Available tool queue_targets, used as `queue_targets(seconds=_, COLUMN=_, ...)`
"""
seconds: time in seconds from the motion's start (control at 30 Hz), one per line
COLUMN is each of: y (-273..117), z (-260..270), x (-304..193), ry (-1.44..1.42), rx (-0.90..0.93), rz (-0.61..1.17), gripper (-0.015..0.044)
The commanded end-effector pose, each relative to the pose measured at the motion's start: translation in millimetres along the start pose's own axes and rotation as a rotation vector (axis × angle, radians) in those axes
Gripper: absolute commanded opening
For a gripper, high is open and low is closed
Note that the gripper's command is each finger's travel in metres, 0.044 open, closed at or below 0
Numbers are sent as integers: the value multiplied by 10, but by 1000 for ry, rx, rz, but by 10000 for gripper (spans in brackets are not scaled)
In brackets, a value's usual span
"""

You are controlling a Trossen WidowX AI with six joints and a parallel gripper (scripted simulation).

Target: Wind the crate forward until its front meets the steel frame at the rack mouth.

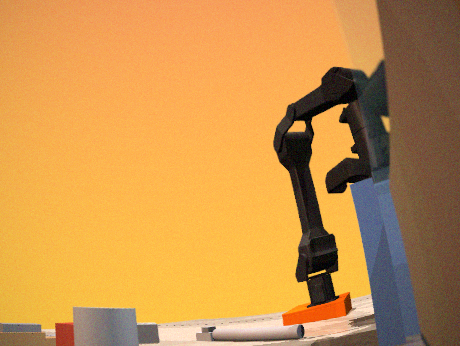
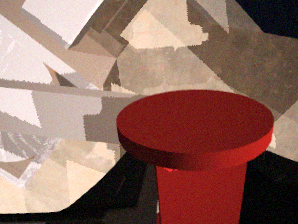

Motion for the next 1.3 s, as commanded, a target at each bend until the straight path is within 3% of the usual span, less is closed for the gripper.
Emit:
queue_targets(seconds=0.0, y=0, z=23, x=128, ry=-1, rx=5, rz=-29, gripper=0)
queue_targets(seconds=1.27, y=-18, z=188, x=473, ry=-1, rx=6, rz=-32, gripper=0)
Point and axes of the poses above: the point midway between the two fingers, 35 mm back from their tips, its own y axis out along the fingers, its own z axis across the jaws, x = y × z, the point moved 9 cm from there along -y, back along the fingers, and after that the axes turned 15 degrees about y, right-handed, at the moved point
